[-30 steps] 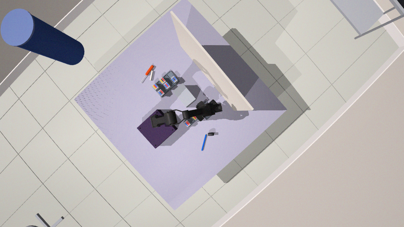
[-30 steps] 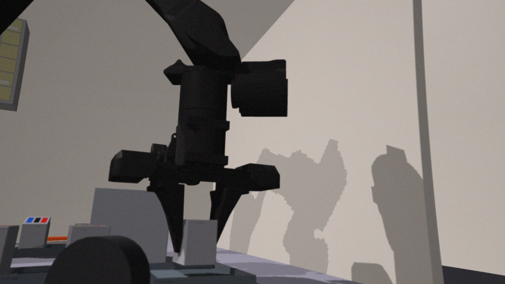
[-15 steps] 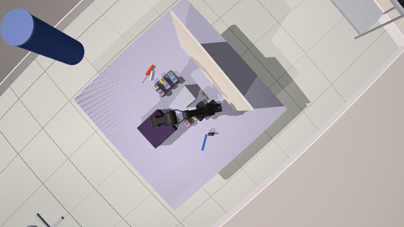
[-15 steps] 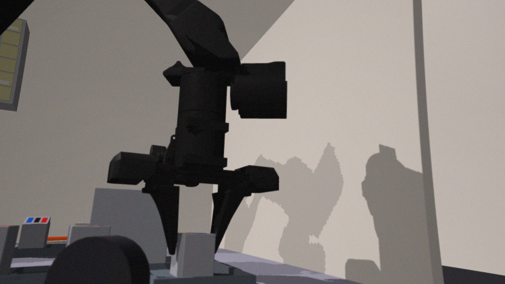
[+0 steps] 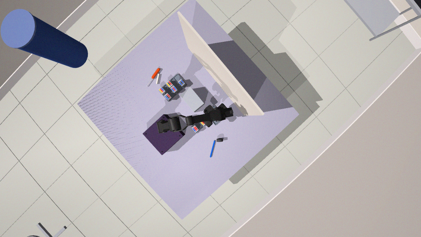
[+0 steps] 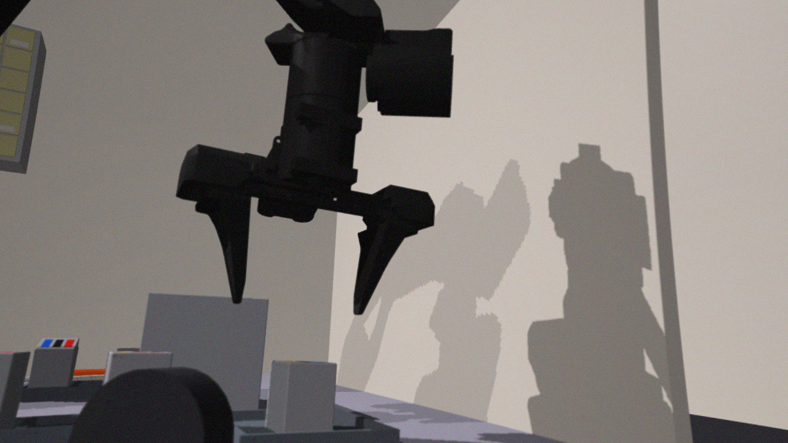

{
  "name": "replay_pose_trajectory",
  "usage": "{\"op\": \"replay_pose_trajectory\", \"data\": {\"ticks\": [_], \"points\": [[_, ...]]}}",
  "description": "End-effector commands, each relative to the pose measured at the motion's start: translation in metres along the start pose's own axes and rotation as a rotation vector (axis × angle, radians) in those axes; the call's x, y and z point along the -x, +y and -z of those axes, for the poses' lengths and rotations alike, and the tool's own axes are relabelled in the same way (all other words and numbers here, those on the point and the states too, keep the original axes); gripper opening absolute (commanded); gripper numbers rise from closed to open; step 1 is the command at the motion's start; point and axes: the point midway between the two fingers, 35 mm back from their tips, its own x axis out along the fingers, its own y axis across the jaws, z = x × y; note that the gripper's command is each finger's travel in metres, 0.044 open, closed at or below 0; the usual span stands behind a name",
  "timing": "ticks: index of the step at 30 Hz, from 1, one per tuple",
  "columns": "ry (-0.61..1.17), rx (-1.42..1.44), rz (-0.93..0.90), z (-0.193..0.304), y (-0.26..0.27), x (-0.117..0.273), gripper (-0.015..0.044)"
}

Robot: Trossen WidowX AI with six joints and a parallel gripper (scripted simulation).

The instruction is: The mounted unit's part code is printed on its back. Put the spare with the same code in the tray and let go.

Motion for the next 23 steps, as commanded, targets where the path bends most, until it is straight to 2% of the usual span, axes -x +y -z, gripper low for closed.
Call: {"op": "replay_pose_trajectory", "data": {"ticks": [1, 23], "points": [[0.013, 0.003, 0.032, -0.0004, -0.0004, 0.0463, 0.0440], [0.024, 0.000, 0.041, 0.0017, -0.0026, 0.0431, 0.0440]]}}
